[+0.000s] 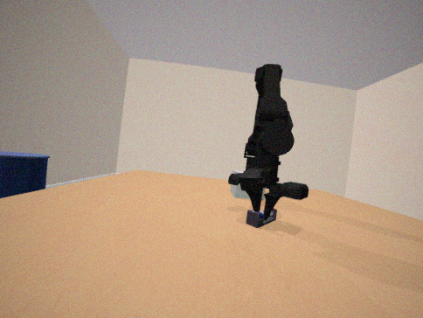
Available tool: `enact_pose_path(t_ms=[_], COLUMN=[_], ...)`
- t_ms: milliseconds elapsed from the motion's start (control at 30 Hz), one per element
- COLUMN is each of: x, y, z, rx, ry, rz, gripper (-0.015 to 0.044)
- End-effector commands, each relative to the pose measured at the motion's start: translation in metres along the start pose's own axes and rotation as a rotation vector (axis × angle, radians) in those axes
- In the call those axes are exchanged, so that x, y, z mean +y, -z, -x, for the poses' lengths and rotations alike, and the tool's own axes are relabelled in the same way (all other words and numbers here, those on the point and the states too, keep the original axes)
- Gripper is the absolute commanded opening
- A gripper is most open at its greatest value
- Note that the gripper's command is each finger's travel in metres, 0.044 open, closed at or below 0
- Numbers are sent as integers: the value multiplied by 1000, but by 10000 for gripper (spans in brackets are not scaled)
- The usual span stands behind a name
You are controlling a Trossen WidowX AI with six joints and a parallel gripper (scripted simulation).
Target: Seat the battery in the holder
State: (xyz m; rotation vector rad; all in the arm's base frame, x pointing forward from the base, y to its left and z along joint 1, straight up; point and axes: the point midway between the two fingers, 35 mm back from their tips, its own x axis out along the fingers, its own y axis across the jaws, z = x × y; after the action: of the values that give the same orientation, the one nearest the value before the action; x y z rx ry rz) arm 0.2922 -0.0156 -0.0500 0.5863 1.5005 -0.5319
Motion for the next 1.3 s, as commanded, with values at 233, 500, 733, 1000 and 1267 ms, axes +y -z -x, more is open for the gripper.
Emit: enact_pose_path(t_ms=[233,500,733,1000,1267], x=[0,1,2,2,2], y=[-1,0,-1,2,2], z=[1,14,39,87,87], rx=[-3,-1,-1,-1,-1], ry=[0,-1,-1,-2,-2], rz=[4,0,0,0,0], gripper=[170,170,275,440,440])
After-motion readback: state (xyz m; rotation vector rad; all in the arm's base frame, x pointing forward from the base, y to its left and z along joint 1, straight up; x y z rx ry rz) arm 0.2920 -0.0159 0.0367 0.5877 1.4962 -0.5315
